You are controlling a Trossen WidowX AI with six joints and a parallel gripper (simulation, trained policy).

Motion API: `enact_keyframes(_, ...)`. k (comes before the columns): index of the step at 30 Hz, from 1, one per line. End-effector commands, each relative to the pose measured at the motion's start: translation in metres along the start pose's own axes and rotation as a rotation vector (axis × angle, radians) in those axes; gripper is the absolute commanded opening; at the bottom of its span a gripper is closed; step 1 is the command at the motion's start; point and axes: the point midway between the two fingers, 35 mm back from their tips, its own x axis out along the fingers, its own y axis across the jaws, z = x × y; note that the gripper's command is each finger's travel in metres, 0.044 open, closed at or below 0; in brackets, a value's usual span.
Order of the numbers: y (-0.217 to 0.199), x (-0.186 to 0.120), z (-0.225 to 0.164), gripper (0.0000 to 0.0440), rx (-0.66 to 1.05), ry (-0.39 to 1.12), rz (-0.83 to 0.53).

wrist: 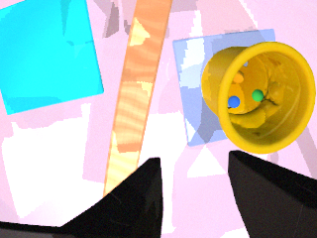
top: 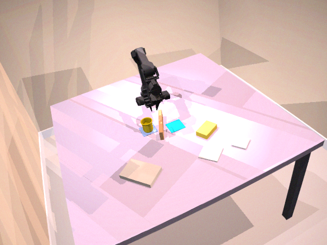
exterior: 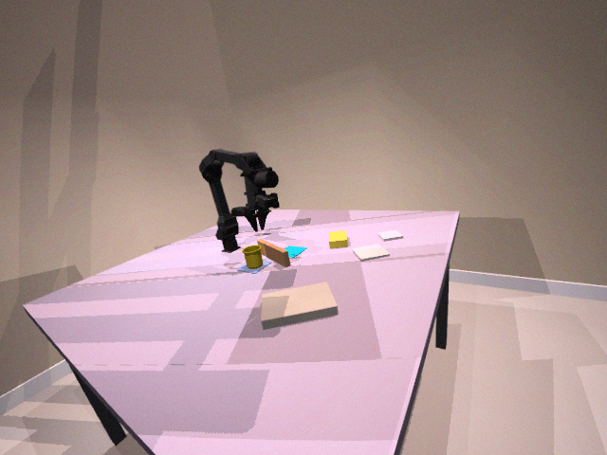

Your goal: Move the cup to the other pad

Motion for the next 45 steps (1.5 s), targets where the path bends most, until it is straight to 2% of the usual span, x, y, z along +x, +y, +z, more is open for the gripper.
enact_keyframes(1,-0.005,0.01,-0.001,0.0136,-0.008,0.024,-0.006)
enact_keyframes(29,-0.026,0.093,-0.006,0.0165,-0.153,0.092,0.01)
enact_keyframes(31,-0.027,0.096,-0.005,0.0141,-0.173,0.089,0.012)
enact_keyframes(37,-0.029,0.097,-0.003,0.0007,-0.232,0.083,0.011)
enact_keyframes(45,-0.031,0.081,0.006,0.0018,-0.272,0.047,0.017)
